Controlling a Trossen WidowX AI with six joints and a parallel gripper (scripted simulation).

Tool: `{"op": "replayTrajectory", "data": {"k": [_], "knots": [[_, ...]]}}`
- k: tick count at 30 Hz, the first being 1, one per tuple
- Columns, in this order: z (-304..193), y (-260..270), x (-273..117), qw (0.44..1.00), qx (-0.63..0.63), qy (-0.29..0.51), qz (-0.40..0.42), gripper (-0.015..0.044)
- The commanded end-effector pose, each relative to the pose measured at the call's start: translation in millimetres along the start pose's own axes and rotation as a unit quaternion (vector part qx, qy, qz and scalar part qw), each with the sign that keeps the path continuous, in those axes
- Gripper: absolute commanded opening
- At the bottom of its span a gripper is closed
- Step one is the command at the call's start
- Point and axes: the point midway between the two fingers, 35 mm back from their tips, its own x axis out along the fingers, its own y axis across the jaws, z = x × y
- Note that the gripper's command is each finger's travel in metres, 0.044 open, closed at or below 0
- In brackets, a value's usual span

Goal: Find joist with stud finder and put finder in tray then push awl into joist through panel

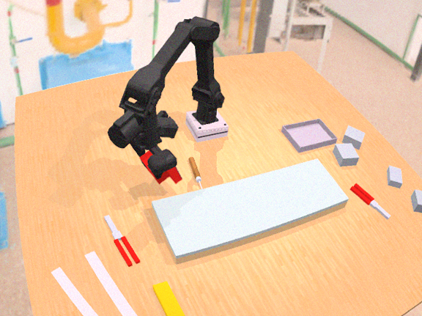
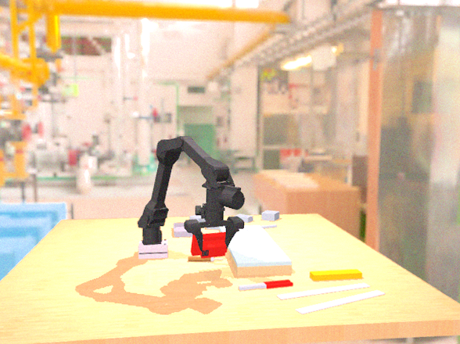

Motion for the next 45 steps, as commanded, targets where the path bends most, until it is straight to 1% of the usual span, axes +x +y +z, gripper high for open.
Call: {"op": "replayTrajectory", "data": {"k": [1, 45], "knots": [[1.5, 1.0, -0.3, 1.000, 0.002, 0.010, 0.002, 0.0000], [7.1, 1.3, 4.7, 0.994, 0.003, 0.107, 0.006, 0.0000]]}}
